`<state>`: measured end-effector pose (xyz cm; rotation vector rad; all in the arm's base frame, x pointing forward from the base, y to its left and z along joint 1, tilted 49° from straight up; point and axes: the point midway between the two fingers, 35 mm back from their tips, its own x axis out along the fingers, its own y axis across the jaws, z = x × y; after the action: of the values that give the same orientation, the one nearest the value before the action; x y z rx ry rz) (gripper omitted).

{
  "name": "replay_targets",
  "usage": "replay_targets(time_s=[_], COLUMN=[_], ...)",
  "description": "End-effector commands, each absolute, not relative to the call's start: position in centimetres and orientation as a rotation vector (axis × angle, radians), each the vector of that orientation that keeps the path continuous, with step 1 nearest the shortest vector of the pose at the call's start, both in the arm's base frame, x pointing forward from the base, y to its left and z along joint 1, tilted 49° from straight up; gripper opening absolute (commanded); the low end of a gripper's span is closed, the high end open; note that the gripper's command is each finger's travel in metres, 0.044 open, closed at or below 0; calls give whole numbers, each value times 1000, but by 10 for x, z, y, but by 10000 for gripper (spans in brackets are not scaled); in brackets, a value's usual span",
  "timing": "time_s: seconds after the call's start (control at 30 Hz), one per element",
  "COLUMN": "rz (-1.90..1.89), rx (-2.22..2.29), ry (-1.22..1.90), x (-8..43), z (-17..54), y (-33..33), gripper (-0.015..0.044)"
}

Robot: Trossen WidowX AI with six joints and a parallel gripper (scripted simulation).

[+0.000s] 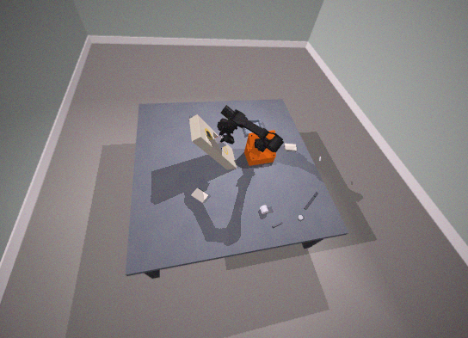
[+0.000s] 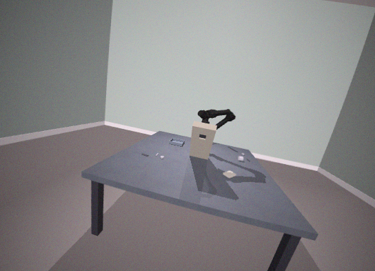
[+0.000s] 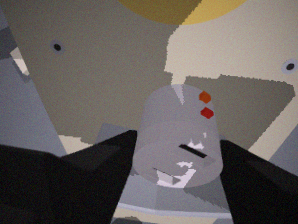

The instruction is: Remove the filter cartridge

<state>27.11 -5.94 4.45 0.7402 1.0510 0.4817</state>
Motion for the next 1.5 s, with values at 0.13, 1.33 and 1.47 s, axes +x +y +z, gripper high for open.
replay_targets(time_s=[0.13,1.33,1.47], rz=[481,477,474], rx=[733,728,743], ry=[1045,1048,1055], x=[286,257,255], z=[56,49,45], y=[-73,-184,-184], gripper=[0,0,0])
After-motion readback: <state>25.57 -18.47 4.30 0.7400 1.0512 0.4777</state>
